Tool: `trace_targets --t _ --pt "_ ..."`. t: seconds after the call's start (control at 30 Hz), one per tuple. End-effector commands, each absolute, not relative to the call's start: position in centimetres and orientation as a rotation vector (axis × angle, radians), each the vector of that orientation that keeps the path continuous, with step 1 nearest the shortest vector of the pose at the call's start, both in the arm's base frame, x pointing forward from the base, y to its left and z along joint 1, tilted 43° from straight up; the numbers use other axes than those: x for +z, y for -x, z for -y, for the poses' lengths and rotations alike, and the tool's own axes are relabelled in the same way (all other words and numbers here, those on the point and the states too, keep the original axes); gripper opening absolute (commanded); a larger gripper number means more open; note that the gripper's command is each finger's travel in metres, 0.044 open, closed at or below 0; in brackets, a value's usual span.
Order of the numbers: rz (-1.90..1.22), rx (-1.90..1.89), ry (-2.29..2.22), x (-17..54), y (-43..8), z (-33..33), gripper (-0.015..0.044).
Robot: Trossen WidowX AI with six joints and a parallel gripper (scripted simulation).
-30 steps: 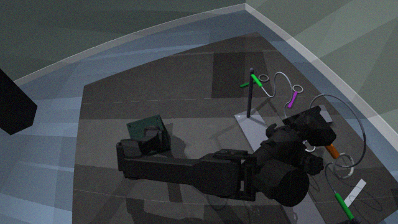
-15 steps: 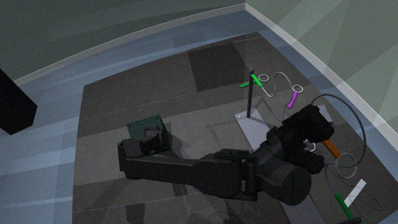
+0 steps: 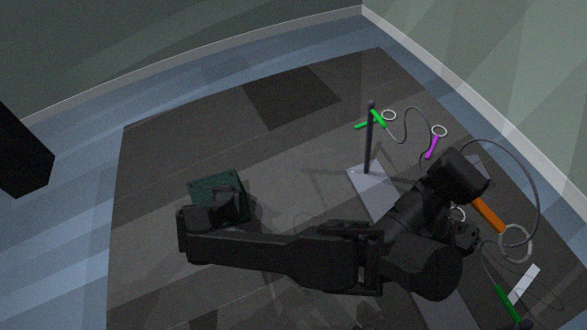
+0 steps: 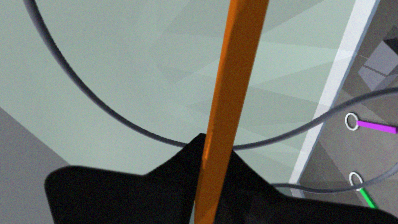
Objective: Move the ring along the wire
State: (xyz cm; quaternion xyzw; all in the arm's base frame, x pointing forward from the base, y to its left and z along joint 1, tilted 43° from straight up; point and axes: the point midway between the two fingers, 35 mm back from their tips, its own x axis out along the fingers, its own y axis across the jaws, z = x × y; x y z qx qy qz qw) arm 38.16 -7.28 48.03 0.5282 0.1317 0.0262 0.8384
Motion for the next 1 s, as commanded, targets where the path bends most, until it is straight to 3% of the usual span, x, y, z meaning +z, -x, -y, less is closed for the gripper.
trace_targets --t 0.0,0.97 --pt "-0.273 0.052 -1.08 48.3 -38.1 7.3 -0.015" --pt "-0.31 -0.018 -0.802 47.3 -38.0 8.1 -0.015"
